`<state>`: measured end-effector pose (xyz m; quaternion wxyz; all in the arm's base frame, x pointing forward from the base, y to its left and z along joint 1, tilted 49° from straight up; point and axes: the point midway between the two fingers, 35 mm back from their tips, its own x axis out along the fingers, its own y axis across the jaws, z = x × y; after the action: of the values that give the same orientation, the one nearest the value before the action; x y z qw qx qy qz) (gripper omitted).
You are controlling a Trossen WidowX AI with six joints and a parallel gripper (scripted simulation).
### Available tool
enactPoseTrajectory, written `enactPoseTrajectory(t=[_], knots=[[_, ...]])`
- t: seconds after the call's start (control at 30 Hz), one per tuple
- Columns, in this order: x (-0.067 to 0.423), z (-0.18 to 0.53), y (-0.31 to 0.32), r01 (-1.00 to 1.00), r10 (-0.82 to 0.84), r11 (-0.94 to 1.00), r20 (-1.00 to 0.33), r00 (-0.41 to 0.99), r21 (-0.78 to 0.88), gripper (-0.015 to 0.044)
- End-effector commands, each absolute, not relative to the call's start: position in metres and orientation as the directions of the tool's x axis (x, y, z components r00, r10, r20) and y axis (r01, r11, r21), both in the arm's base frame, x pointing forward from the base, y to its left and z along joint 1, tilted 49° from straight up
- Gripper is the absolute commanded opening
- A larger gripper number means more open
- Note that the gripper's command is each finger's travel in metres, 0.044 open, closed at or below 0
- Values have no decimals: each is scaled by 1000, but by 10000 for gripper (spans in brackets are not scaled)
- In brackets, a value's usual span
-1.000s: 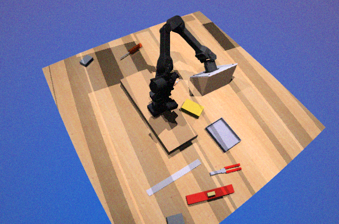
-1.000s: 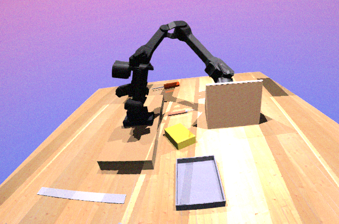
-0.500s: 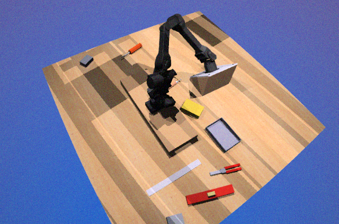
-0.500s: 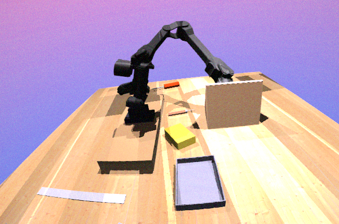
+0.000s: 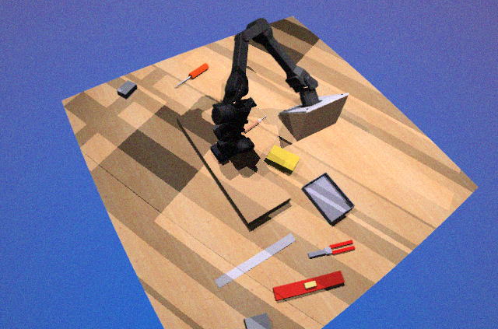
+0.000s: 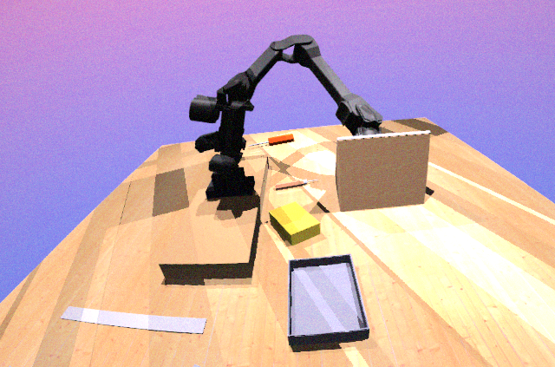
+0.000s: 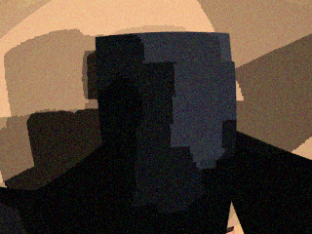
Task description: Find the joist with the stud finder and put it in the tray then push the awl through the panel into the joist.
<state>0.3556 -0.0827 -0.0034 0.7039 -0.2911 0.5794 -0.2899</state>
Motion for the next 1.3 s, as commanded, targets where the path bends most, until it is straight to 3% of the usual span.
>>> enactPoseTrajectory(t=[0.0, 1.27], knots=[[355, 2, -88, 72, -748, 660, -644, 160, -748, 0], [352, 43, -124, 72, -749, 658, -643, 159, -749, 0]])
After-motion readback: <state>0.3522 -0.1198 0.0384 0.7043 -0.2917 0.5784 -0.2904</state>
